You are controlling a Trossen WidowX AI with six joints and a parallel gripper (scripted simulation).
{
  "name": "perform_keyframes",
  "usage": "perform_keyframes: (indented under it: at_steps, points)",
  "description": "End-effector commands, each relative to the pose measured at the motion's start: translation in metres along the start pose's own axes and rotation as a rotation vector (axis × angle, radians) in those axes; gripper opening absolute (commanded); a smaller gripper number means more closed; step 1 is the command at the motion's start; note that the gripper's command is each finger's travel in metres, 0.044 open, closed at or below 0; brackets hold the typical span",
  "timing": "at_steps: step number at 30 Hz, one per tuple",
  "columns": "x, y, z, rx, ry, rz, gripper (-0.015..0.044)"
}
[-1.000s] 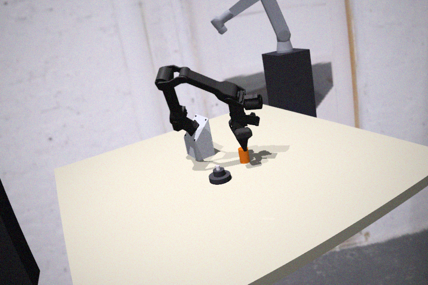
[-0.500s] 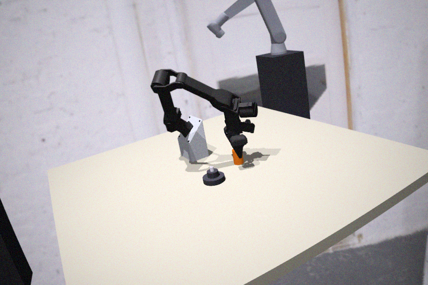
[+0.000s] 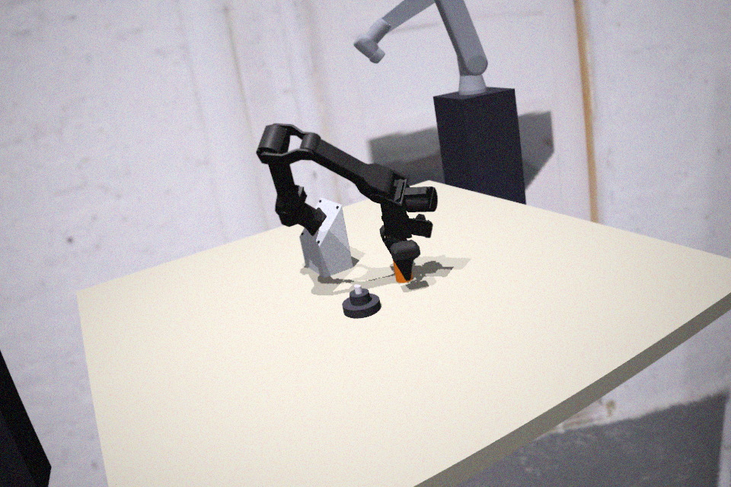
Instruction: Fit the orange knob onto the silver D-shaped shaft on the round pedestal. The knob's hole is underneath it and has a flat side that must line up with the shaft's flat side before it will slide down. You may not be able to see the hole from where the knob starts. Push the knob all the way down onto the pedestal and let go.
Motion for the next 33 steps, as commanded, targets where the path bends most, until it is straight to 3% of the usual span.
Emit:
perform_keyframes:
  at_steps: [1, 3, 13, 19, 24, 33]
  points:
    - [0.008, 0.001, 0.002, -0.007, -0.002, 0.007, 0.0440]
    - [0.009, 0.001, 0.002, -0.008, -0.002, 0.008, 0.0440]
    - [0.009, 0.001, 0.002, -0.008, -0.002, 0.008, 0.0177]
    - [0.009, 0.001, 0.002, -0.008, -0.002, 0.008, 0.0137]
    - [-0.008, -0.002, -0.001, -0.008, -0.002, 0.002, 0.0006]
    - [-0.074, -0.007, -0.004, -0.010, -0.004, -0.006, 0.0000]
Point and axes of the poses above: the point midway between the two fingers, 35 mm back from their tips, its own x axis out along the fingers, its own z axis across the jaws, y = z × x, the point moved 4 cm from there along -x, back along the fingers, and after that the axes turned 7 degrees about -x, right-handed, at the moved point
